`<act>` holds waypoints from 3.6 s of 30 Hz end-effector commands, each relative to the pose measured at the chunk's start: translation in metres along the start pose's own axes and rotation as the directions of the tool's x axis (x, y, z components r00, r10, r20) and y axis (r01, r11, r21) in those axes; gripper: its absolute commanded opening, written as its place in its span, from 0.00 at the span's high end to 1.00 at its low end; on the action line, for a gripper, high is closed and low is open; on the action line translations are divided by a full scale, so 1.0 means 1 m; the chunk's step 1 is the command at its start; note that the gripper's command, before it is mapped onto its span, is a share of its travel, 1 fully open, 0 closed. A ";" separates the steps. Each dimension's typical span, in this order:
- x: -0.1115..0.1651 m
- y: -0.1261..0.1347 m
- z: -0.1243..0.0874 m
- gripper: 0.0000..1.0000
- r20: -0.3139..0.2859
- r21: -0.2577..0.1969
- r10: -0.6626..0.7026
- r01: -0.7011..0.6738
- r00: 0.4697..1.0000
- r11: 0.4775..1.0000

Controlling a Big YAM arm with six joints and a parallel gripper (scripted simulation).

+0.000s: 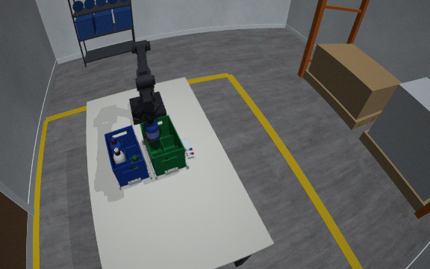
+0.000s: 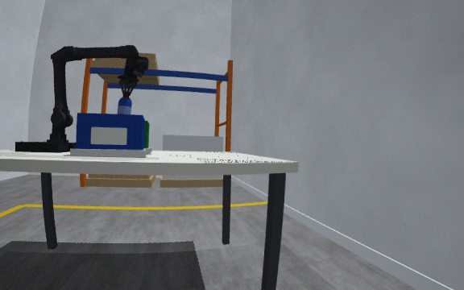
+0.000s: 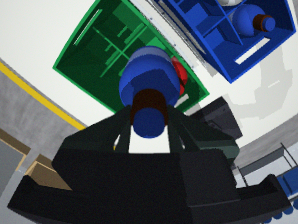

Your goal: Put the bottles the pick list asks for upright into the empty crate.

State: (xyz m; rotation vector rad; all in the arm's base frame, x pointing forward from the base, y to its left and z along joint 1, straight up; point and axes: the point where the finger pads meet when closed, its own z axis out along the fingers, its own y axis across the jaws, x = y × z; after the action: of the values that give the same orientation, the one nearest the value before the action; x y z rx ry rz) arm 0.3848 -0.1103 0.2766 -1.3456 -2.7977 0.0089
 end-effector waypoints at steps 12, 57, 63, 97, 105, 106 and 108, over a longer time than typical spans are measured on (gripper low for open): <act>-0.012 0.013 -0.043 1.00 0.088 -0.063 0.003 0.003 0.996 0.998; -0.008 0.005 -0.017 1.00 0.084 -0.060 0.003 0.002 0.996 0.998; -0.005 0.002 -0.004 1.00 0.070 -0.048 0.002 0.001 0.998 0.999; -0.004 -0.001 0.028 1.00 0.065 -0.045 0.001 0.002 0.998 0.999; -0.003 0.000 0.037 1.00 0.062 -0.044 -0.003 0.005 0.998 0.999; -0.004 0.001 0.034 1.00 0.065 -0.046 -0.003 0.006 0.998 0.999; -0.011 0.006 0.025 1.00 0.094 -0.066 -0.001 0.007 0.996 0.998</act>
State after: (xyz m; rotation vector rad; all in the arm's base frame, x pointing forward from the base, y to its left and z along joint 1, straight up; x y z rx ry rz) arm 0.3823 -0.1103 0.2184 -1.3530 -2.8089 0.0066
